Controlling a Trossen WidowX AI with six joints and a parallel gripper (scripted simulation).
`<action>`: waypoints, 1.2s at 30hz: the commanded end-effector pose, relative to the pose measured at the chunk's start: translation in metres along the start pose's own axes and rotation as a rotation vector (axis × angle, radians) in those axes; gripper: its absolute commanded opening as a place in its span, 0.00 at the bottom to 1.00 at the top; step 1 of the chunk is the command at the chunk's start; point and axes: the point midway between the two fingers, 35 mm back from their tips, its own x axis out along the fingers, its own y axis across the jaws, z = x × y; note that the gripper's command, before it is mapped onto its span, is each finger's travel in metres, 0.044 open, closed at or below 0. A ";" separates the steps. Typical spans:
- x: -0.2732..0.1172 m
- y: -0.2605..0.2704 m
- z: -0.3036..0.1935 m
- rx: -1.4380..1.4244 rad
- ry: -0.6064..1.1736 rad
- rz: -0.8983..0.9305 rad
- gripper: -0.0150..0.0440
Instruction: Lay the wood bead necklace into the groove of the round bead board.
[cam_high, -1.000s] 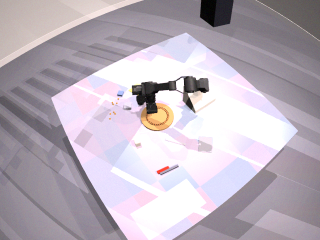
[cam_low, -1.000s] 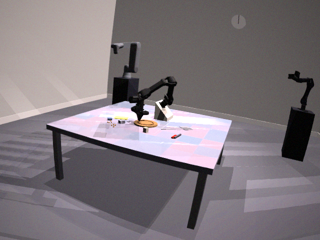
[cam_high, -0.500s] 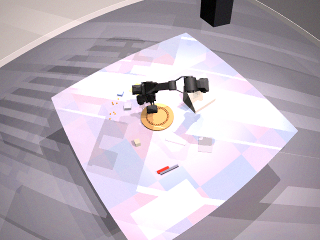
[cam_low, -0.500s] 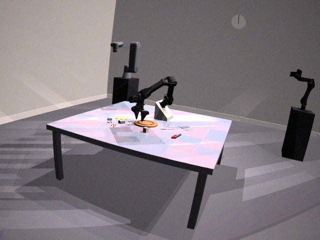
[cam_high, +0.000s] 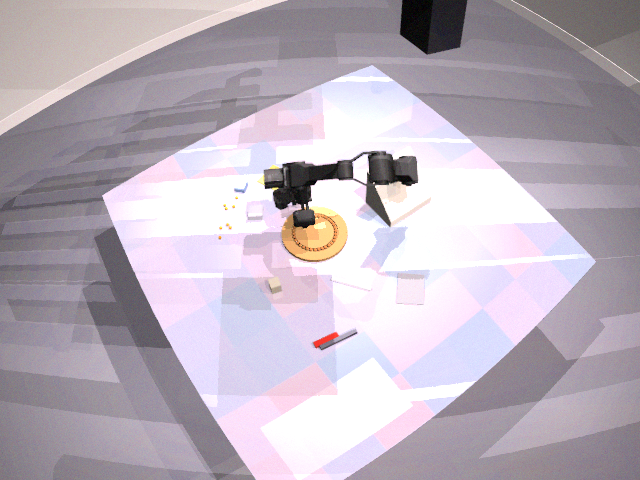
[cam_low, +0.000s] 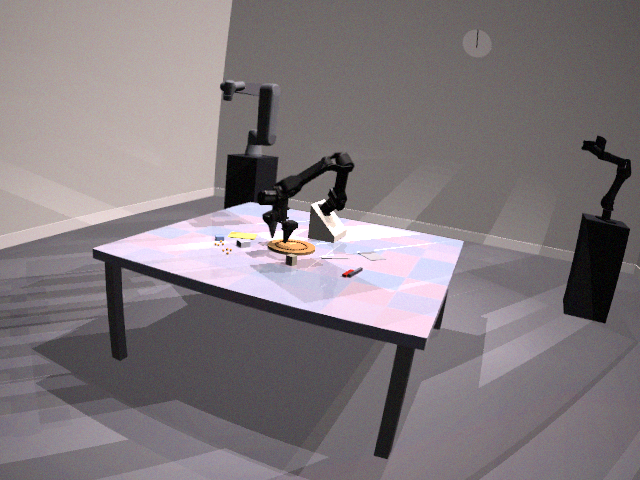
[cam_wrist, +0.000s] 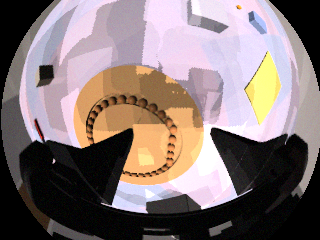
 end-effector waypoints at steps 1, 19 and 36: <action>-0.001 0.000 0.000 -0.004 -0.001 -0.004 1.00; -0.017 0.000 -0.012 0.104 -0.001 -0.004 0.46; -0.004 0.001 -0.010 0.101 -0.006 -0.004 0.46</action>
